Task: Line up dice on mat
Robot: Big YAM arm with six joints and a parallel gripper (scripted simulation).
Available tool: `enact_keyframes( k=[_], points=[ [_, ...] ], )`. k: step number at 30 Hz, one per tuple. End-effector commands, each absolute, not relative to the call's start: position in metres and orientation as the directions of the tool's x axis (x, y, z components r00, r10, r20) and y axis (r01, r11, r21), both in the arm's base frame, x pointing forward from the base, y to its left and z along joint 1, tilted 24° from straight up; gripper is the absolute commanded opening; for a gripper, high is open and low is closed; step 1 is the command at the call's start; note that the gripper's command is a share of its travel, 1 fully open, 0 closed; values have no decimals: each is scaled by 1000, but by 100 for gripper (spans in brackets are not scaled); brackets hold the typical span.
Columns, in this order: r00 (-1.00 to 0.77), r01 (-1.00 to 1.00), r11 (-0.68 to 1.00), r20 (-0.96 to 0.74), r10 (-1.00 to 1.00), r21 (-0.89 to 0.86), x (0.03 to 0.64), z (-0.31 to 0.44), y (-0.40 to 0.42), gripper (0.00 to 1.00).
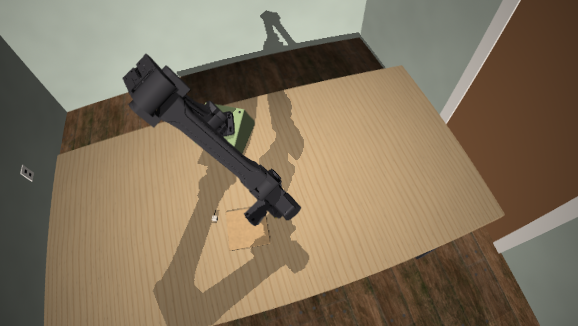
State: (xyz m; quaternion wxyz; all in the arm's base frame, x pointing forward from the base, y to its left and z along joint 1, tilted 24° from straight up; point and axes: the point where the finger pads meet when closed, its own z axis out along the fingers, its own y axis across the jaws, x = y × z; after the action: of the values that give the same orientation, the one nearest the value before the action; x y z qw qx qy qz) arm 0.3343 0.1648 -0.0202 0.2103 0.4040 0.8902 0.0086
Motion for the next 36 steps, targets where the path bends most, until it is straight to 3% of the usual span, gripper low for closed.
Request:
enact_keyframes(
  k=[1,18,19,36],
  points=[
    [-575,713,669,-372,729,209,343,-16,165,30],
    [-575,713,669,-372,729,209,343,-16,165,30],
    [-575,713,669,-372,729,209,343,-16,165,11],
    [-575,713,669,-372,729,209,343,-16,165,11]
  ],
)
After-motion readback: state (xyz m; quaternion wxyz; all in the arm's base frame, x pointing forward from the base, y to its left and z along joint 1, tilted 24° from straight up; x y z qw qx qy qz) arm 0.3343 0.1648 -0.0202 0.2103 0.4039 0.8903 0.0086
